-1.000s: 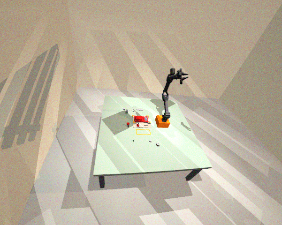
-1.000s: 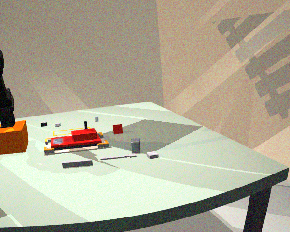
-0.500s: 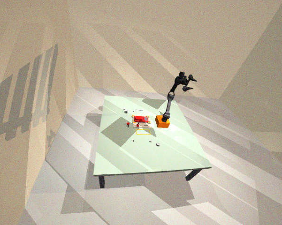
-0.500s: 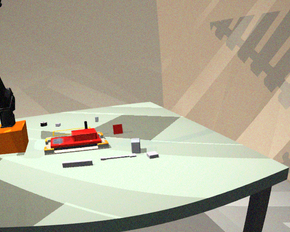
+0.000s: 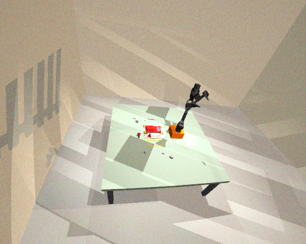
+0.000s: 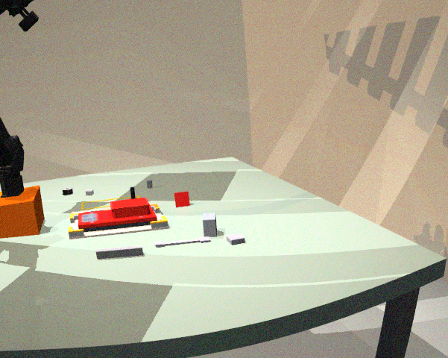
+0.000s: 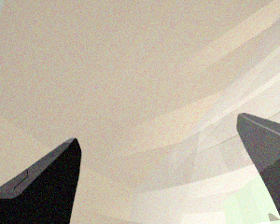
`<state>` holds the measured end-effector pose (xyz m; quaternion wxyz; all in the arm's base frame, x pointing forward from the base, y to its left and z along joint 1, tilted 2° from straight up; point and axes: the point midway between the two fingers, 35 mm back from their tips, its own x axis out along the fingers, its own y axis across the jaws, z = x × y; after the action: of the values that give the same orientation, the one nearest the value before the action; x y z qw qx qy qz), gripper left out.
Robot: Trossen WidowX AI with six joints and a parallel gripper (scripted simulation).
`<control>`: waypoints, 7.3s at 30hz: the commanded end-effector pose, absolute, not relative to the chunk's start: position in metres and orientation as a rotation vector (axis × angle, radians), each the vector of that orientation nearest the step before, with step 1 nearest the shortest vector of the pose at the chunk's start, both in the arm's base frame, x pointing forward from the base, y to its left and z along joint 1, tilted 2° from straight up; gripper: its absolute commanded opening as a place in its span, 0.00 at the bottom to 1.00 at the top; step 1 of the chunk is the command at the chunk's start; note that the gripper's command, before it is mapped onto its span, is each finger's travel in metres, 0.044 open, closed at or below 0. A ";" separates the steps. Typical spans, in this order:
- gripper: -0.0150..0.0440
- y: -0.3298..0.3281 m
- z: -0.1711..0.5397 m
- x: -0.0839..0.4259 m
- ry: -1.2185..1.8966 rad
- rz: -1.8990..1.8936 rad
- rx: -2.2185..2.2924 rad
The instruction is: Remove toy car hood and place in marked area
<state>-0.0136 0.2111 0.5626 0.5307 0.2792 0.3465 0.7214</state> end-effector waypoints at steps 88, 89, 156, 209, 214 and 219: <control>1.00 -0.037 0.034 0.357 1.563 0.076 -0.137; 1.00 -0.037 0.034 0.357 1.563 0.076 -0.137; 1.00 -0.041 -0.012 0.355 1.563 0.076 -0.137; 0.25 -0.040 -0.004 0.355 1.565 0.078 -0.131; 0.25 -0.040 -0.001 0.355 1.565 0.078 -0.131; 0.25 -0.039 0.002 0.355 1.565 0.078 -0.131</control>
<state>0.3550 -0.0399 -0.0009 0.7061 -0.0594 0.7048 0.0354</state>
